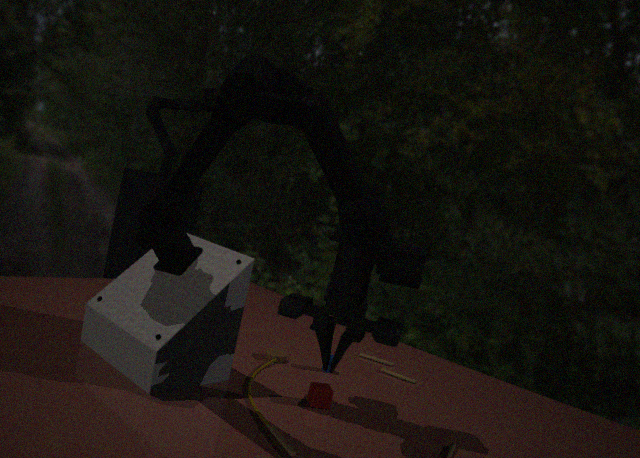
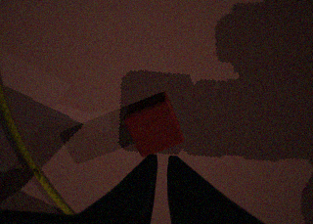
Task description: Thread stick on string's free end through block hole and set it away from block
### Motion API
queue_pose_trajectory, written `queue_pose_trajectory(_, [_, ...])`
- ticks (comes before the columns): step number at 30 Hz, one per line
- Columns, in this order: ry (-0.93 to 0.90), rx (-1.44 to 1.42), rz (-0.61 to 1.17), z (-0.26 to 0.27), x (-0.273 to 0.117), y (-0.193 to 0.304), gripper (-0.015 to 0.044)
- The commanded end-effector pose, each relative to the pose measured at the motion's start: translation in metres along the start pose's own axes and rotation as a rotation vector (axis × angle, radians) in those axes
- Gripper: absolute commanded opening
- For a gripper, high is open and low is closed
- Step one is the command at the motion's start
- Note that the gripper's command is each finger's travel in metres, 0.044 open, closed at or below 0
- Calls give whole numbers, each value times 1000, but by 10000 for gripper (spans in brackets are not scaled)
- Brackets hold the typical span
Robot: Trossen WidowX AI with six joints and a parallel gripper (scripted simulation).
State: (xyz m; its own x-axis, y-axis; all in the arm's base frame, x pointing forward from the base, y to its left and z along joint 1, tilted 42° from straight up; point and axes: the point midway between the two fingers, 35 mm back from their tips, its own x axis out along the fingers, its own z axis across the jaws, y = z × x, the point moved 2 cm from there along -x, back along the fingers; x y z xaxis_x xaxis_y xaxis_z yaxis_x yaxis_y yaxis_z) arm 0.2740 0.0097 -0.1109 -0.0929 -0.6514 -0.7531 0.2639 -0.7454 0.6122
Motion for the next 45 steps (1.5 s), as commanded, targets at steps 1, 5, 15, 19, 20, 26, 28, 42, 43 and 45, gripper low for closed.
queue_pose_trajectory(1, [0, 0, 0, 0, 0, 0, 105])
queue_pose_trajectory(5, [0, 0, 0, 0, 0, 0, 210])
queue_pose_trajectory(15, [0, 0, 0, 0, 0, 0, 60])
queue_pose_trajectory(19, [0, 0, 0, 0, 0, 0, 0])
queue_pose_trajectory(20, [0, 0, 0, 0, 0, 0, 0])
queue_pose_trajectory(26, [0, 0, 0, 0, 0, 0, 0])
queue_pose_trajectory(28, [0, 0, 0, 0, 0, 0, 0])
queue_pose_trajectory(42, [0, 1245, -7, 11, -2, 72, 315])
queue_pose_trajectory(43, [0, 1365, -6, 13, -2, 79, 341])
queue_pose_trajectory(45, [0, 1603, -3, 18, -2, 92, 394])
